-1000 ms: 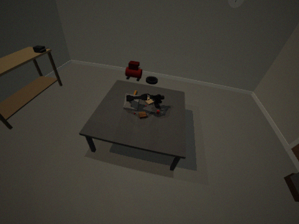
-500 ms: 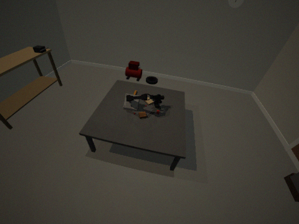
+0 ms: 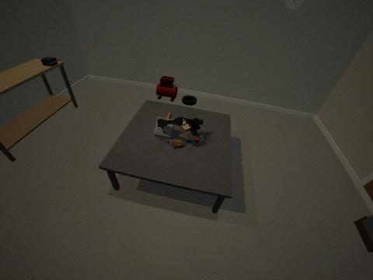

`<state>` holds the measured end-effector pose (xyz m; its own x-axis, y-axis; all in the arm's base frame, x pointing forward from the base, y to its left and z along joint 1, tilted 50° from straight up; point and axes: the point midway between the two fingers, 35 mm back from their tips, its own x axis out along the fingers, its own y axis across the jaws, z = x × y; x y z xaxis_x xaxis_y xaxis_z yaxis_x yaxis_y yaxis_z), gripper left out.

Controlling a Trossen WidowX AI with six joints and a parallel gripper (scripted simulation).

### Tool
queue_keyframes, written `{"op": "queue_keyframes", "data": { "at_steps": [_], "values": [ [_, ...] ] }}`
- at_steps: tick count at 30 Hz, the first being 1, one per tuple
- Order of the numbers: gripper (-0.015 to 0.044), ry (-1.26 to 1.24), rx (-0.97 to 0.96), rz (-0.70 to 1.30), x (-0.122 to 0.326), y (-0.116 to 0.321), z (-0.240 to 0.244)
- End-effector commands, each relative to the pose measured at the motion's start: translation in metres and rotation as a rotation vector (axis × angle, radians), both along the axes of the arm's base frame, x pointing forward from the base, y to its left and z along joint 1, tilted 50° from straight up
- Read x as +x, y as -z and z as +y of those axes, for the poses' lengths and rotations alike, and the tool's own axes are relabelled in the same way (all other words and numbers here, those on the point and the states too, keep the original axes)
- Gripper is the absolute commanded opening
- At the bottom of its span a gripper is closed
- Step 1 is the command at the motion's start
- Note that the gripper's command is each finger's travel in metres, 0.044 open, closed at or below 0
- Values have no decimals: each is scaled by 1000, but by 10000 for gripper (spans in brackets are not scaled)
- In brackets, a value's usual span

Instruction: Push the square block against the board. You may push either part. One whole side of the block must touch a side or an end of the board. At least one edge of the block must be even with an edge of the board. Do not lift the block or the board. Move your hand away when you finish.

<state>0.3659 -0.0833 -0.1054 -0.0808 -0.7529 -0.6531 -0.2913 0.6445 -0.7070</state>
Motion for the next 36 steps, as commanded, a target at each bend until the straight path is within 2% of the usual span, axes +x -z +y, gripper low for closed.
{"op": "queue_keyframes", "data": {
  "at_steps": [1,7,12,18,26,36],
  "values": [
    [0,-2,-1,3,-6,-2,-1],
    [0,-2,-1,3,-15,-4,-2],
    [0,-2,2,2,-6,-36,38],
    [0,-21,3,-5,-3,-39,41],
    [0,-17,46,-3,-29,-121,-21],
    [0,-24,45,7,-112,-204,-87]
  ]
}}
